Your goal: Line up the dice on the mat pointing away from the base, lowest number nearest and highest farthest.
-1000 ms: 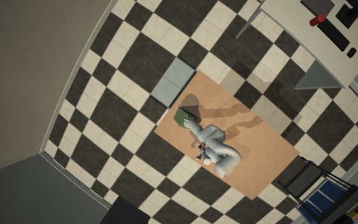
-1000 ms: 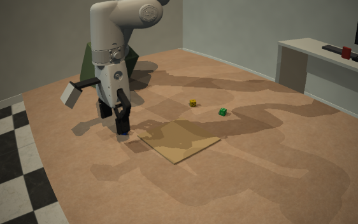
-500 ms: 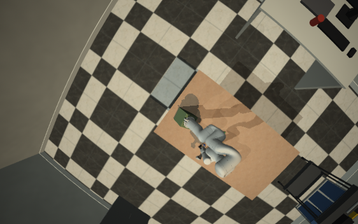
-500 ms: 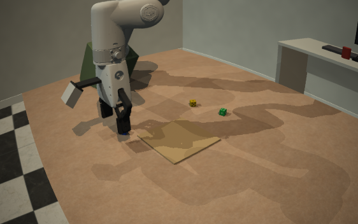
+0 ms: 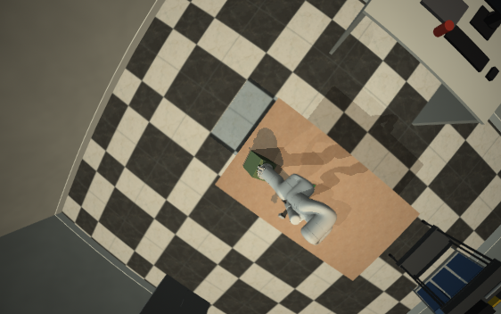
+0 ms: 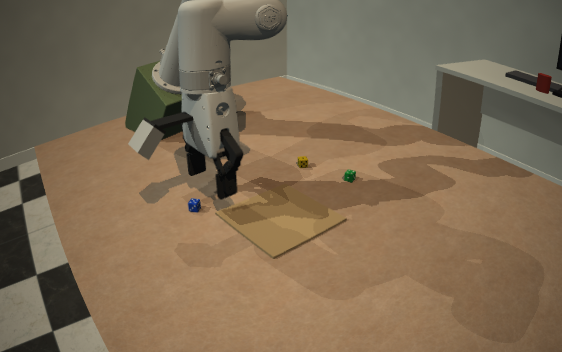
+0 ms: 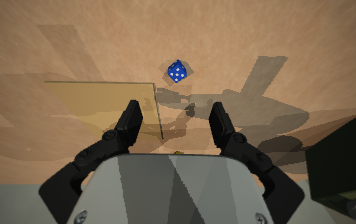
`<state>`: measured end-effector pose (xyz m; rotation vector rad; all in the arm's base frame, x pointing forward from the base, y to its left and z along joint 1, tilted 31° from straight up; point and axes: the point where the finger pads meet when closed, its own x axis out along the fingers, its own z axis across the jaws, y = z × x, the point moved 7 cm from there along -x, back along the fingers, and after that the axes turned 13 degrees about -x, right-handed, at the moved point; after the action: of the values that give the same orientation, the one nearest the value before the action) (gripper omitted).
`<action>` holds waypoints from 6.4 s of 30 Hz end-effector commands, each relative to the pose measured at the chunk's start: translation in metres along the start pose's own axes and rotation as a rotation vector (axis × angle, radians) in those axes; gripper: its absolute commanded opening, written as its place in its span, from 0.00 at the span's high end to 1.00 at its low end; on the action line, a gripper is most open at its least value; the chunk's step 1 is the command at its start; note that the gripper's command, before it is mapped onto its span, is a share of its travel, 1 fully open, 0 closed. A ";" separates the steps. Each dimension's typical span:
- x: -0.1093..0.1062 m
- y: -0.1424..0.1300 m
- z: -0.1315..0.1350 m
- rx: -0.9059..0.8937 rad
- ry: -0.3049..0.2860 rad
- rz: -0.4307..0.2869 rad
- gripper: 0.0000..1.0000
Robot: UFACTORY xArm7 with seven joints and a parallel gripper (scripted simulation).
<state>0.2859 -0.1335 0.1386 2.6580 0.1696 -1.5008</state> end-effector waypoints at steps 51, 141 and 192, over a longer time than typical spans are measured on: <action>-0.001 -0.169 -0.036 0.002 0.003 0.009 0.00; -0.001 -0.175 -0.133 0.002 0.003 0.009 0.00; -0.069 -0.175 -0.133 0.002 0.003 0.009 0.00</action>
<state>0.3560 0.0577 0.2209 2.7044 0.1014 -1.3853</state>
